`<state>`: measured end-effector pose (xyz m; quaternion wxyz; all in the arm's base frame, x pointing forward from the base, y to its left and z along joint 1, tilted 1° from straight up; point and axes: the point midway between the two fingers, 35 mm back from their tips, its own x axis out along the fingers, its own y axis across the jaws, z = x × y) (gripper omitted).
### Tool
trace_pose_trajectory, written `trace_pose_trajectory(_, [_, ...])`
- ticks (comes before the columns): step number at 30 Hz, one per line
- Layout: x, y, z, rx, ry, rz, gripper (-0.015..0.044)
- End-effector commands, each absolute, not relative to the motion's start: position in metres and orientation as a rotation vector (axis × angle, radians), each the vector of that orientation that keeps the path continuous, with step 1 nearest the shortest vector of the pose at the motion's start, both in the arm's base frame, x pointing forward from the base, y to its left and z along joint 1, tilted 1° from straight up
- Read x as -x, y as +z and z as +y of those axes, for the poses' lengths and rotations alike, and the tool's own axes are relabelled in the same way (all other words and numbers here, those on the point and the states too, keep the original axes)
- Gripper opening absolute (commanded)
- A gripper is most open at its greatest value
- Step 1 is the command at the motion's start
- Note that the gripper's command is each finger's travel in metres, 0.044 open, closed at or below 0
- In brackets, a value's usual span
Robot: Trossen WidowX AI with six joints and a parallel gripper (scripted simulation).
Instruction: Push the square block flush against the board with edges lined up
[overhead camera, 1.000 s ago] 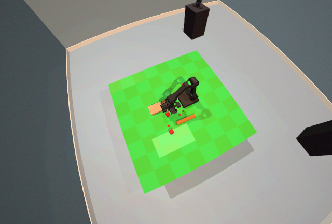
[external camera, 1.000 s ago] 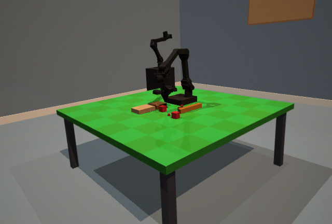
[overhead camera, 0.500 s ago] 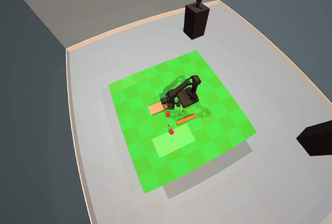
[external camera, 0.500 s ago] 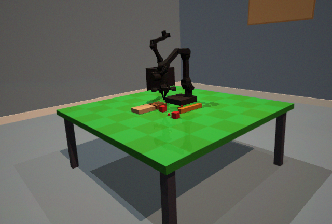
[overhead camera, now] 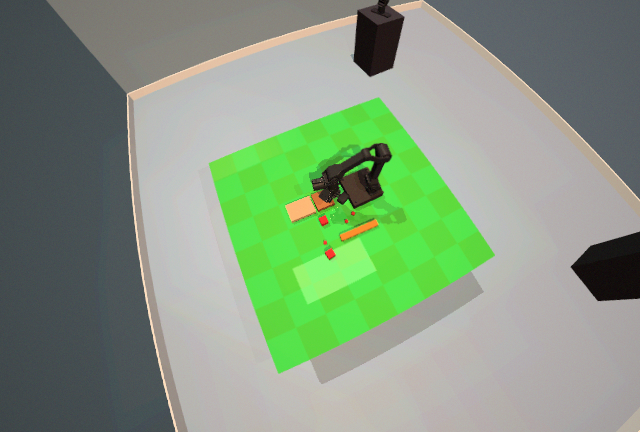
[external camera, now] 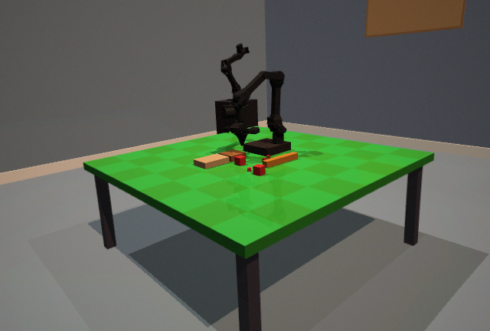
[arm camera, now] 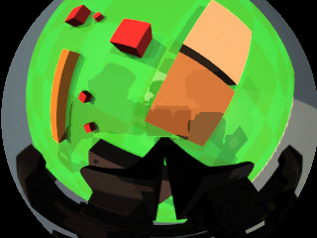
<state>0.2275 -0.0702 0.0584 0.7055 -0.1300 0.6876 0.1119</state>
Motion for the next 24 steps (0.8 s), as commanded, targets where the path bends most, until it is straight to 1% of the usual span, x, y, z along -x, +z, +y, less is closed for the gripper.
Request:
trace_pose_trajectory(1, [-0.216, 0.058, -0.077, 0.169, 0.134, 1.543, 0.0000])
trace_pose_trajectory(9, [-0.197, 0.056, -0.089, -0.043, -0.075, 1.549, 0.0000])
trace_pose_trajectory(16, [-0.196, 0.056, -0.090, -0.061, -0.092, 1.549, 0.0000])
trace_pose_trajectory(18, [-0.197, 0.044, -0.091, -0.061, -0.092, 1.549, 0.0000])
trace_pose_trajectory(21, [-0.197, 0.004, -0.092, -0.061, -0.092, 1.549, 0.0000])
trace_pose_trajectory(24, [-0.197, 0.001, -0.091, -0.061, -0.092, 1.549, 0.0000])
